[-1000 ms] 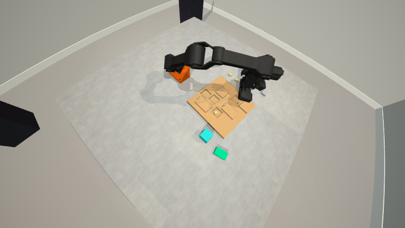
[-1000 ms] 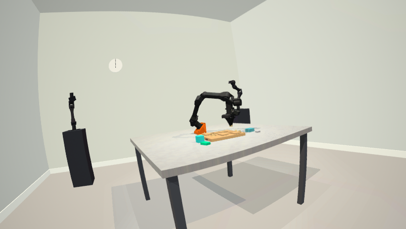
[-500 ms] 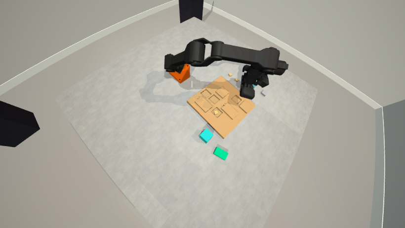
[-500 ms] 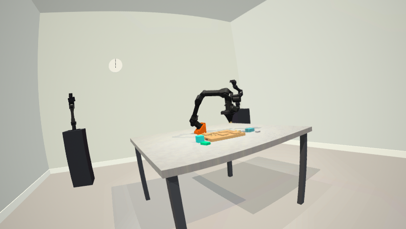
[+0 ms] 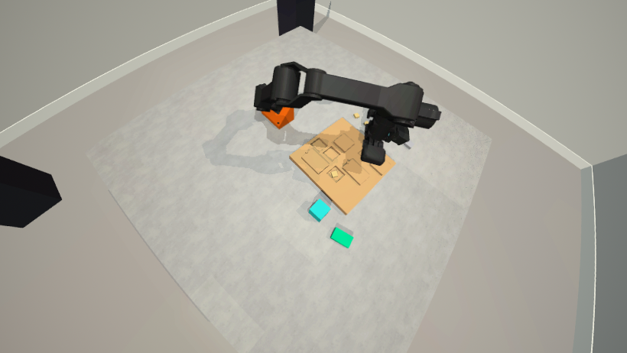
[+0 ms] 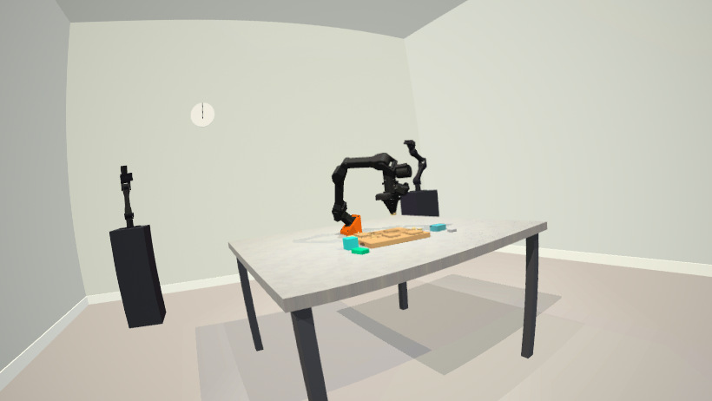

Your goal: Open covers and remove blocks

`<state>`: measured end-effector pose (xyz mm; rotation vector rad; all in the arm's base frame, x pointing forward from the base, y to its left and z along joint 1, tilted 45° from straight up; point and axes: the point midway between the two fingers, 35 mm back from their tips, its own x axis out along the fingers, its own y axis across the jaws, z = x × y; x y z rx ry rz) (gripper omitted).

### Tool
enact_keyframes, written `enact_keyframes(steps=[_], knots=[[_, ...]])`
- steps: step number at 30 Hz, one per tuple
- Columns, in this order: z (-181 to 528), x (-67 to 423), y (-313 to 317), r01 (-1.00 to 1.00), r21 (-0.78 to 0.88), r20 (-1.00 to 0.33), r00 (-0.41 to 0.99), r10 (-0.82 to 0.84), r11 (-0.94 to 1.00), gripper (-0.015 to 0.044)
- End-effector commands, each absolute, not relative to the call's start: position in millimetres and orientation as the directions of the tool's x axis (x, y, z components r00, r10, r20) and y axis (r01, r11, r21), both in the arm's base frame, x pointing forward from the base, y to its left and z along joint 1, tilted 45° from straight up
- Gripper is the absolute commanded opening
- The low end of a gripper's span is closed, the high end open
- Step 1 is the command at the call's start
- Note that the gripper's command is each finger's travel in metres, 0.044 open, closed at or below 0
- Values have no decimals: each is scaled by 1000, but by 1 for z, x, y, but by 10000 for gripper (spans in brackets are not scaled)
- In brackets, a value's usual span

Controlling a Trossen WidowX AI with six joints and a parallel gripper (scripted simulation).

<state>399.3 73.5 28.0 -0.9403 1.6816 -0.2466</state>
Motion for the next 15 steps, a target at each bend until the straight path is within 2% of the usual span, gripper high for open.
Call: enact_keyframes(steps=[1,15], knots=[[42,398,63,-456,-601,-724,-38,-689,657,80],[82,386,26,-458,-598,-727,-37,-686,658,80]])
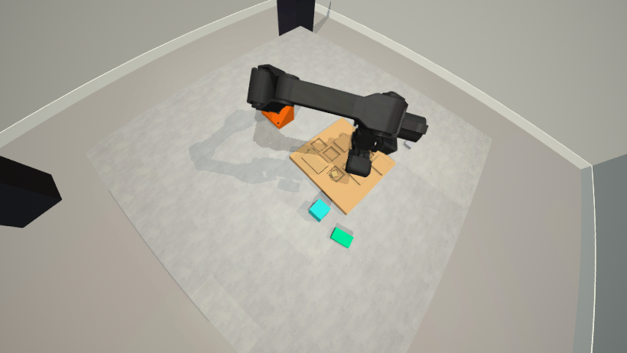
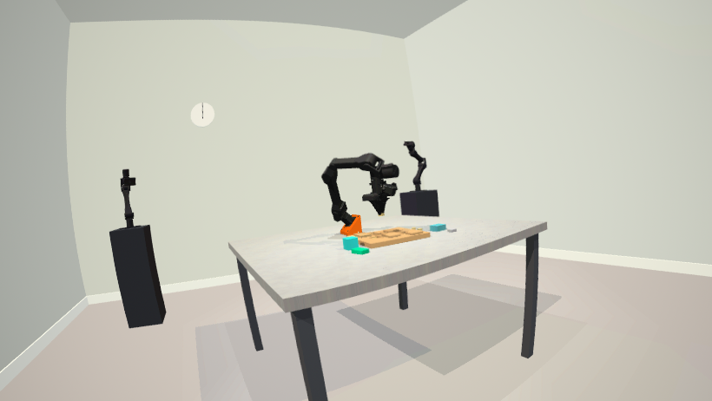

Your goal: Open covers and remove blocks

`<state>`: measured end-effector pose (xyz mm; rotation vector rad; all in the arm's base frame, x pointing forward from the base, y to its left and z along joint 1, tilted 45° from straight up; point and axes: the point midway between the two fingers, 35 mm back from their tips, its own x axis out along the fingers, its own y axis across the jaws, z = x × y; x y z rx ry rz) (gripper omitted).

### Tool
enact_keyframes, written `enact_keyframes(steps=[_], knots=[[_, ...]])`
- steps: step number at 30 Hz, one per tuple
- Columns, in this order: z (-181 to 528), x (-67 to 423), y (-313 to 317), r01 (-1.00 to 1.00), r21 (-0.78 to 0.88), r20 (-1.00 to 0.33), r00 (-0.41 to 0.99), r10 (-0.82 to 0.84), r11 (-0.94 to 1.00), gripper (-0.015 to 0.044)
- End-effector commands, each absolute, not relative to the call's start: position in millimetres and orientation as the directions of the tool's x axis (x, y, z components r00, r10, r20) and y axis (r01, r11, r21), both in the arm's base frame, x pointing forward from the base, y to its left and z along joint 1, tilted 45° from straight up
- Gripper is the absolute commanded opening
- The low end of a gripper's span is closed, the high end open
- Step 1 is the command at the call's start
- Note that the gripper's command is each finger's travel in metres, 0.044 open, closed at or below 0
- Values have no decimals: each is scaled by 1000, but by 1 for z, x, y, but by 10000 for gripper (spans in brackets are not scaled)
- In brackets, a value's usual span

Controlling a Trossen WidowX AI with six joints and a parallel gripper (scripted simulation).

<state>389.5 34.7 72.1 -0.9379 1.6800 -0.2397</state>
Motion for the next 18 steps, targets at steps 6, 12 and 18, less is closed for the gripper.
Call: enact_keyframes(steps=[6,12,18], knots=[[98,378,10,-458,-598,-727,-37,-686,658,80],[114,369,-5,-458,-598,-726,-37,-687,657,80],[128,359,-21,-458,-600,-725,-37,-688,656,80]])
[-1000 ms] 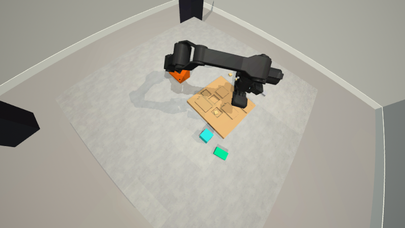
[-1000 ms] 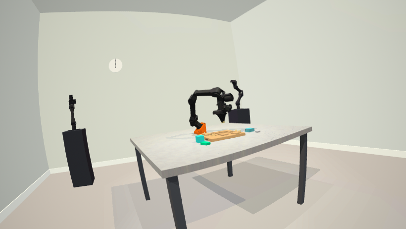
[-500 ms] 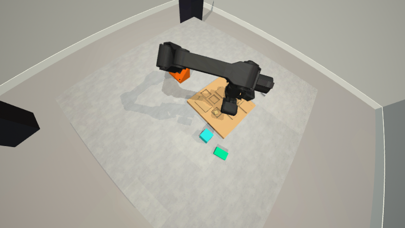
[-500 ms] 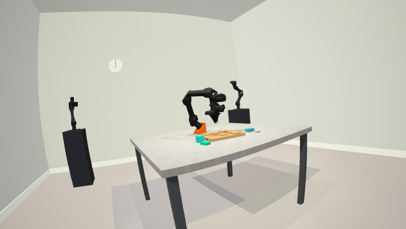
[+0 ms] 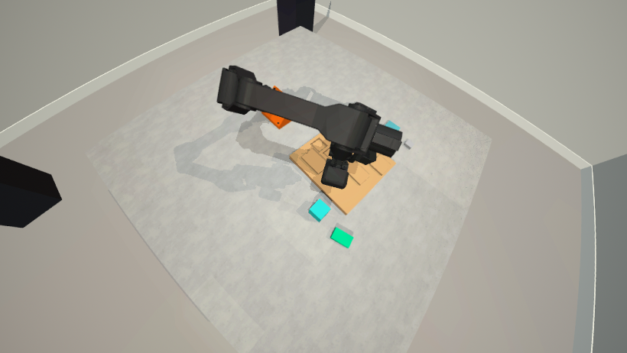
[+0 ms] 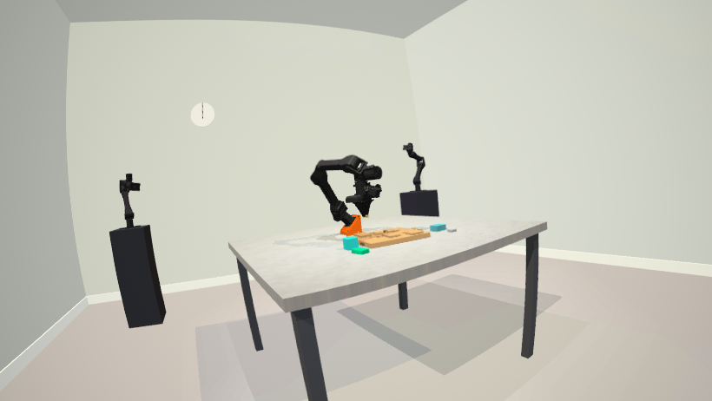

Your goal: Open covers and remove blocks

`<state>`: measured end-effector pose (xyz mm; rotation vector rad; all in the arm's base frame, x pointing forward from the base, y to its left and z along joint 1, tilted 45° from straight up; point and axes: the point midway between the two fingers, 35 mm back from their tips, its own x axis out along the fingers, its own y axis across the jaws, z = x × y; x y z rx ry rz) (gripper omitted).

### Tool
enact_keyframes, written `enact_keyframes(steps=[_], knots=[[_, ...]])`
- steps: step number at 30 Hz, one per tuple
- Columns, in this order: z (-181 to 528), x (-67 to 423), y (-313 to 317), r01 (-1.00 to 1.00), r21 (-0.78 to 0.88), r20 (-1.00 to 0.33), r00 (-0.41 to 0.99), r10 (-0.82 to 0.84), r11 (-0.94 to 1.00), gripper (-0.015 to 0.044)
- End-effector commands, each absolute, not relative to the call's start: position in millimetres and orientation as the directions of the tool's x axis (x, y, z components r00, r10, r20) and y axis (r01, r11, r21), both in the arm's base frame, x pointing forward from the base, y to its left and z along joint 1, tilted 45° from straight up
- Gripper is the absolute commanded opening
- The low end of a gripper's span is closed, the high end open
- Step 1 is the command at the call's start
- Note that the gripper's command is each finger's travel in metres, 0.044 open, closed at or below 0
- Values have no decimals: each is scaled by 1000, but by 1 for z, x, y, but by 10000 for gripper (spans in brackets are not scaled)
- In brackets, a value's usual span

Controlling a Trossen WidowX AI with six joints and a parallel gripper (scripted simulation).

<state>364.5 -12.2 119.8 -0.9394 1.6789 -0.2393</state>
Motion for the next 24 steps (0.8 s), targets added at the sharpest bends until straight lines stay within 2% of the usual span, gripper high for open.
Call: enact_keyframes(steps=[1,24], knots=[[131,357,-23,-458,-600,-725,-37,-688,656,80],[177,302,-77,-457,-609,-713,-41,-700,648,80]])
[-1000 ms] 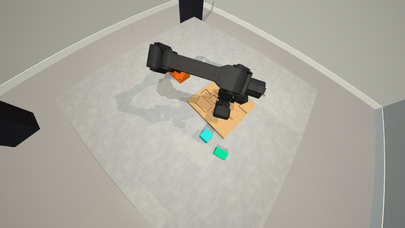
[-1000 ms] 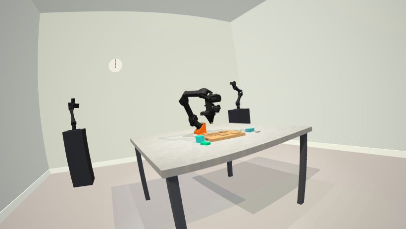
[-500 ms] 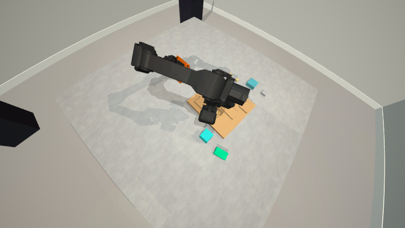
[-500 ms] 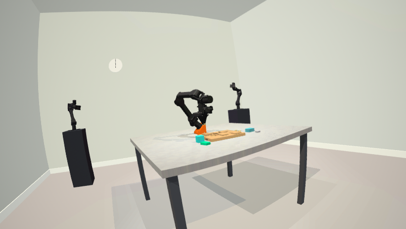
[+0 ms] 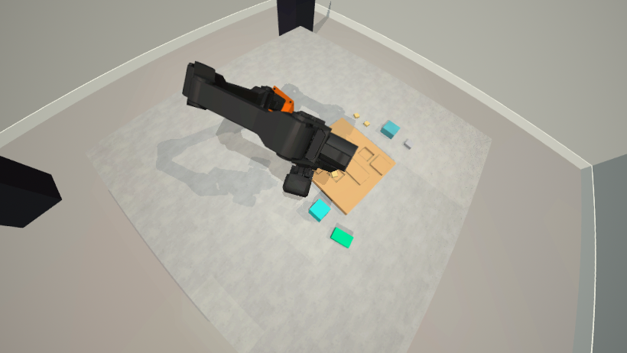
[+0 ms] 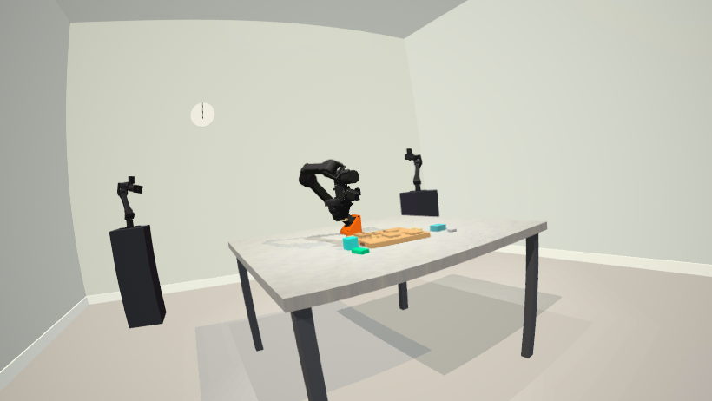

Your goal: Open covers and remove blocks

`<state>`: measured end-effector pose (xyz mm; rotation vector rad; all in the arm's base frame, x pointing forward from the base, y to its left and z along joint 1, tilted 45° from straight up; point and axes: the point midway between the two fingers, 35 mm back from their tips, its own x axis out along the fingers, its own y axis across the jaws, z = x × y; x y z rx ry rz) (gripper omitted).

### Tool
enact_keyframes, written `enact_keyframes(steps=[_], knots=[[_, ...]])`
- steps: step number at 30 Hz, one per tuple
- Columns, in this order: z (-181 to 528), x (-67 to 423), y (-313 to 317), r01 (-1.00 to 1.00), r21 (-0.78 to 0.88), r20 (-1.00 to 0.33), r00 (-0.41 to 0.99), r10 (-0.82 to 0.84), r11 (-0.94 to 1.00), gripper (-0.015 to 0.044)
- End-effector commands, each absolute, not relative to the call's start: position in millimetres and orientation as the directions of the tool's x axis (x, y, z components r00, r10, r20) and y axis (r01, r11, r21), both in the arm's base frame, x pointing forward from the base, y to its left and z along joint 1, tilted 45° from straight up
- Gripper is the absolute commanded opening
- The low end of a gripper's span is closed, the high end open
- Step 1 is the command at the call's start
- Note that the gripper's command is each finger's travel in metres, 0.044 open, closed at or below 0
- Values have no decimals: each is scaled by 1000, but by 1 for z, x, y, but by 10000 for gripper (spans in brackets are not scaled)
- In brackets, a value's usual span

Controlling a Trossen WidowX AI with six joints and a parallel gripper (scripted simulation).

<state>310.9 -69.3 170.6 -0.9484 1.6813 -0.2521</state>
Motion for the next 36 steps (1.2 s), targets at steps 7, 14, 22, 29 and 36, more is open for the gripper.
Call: enact_keyframes(steps=[7,14,22,29,36], knots=[[187,282,-90,-457,-613,-708,-44,-705,644,80],[189,275,-96,-457,-614,-706,-45,-707,643,80],[179,277,-105,-456,-613,-708,-45,-704,645,80],[171,278,-113,-456,-612,-710,-45,-703,646,80],[162,278,-121,-456,-611,-710,-44,-702,647,80]])
